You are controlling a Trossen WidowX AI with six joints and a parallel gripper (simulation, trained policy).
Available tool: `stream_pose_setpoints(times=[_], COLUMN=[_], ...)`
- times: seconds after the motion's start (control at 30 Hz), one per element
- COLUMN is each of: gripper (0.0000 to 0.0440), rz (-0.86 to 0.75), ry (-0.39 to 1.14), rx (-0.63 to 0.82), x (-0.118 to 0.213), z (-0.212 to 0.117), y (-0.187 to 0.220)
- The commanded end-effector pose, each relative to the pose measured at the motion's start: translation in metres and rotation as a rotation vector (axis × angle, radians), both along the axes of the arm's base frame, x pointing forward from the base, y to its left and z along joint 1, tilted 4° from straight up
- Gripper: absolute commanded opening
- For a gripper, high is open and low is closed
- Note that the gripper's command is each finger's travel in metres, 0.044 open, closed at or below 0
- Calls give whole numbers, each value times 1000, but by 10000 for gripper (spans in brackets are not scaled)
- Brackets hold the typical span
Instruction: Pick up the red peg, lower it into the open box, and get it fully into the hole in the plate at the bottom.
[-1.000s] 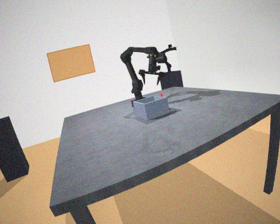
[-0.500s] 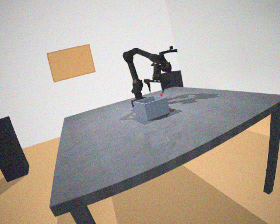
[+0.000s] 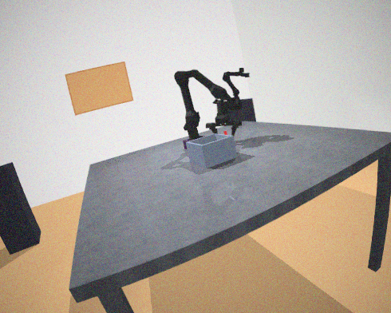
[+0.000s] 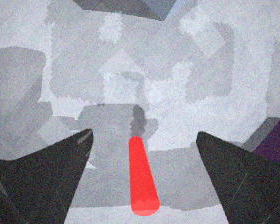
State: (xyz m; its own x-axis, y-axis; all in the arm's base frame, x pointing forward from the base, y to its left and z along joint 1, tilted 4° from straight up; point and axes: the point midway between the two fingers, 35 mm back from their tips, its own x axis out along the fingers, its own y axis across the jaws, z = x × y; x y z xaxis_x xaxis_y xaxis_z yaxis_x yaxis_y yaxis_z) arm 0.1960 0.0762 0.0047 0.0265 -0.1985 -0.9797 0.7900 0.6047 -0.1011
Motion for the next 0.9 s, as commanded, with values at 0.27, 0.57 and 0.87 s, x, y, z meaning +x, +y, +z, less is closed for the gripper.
stream_pose_setpoints(times=[0.27, 0.57, 0.87], gripper=[132, 0, 0], rz=[-56, -36, 27], ry=[33, 7, -57], rx=[66, 65, 3], x=[-5, 4, 18], z=[-7, 4, 31], y=[5, -1, -17])
